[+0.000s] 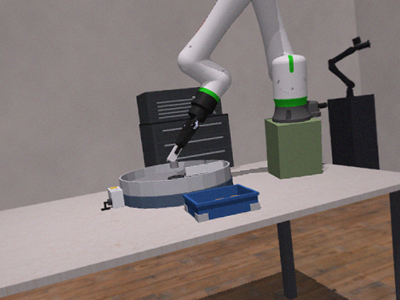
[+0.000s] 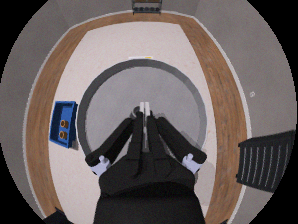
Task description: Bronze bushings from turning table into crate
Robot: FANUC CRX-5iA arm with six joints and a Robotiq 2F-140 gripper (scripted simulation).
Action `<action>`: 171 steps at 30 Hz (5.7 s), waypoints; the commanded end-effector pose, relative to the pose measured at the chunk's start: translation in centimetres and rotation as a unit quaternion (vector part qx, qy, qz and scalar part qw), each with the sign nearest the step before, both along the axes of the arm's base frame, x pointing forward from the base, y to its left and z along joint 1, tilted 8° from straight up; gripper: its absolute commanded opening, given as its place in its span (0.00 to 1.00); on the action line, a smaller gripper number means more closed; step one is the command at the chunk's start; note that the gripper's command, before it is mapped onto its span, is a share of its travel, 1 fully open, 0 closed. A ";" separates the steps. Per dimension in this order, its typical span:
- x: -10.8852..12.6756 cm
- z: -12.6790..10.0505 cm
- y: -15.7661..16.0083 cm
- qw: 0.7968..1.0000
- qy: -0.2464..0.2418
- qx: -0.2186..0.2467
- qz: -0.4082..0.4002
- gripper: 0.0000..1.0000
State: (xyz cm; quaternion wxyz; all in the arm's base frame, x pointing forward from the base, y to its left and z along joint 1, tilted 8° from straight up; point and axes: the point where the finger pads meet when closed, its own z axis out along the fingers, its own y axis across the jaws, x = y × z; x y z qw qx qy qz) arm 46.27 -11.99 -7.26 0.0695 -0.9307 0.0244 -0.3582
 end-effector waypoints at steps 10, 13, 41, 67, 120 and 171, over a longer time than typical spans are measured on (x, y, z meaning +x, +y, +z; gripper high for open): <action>0.0 0.0 0.0 1.000 0.000 0.000 0.000 0.00; 0.0 0.0 0.0 1.000 0.000 0.000 0.000 0.00; 0.1 -2.3 0.3 1.000 0.000 0.000 0.000 0.00; 0.1 -2.7 0.4 1.000 0.000 0.000 0.000 0.00; 0.1 -3.3 0.4 1.000 0.000 0.000 0.000 0.00; 0.1 -3.3 0.4 1.000 0.000 0.000 0.000 0.07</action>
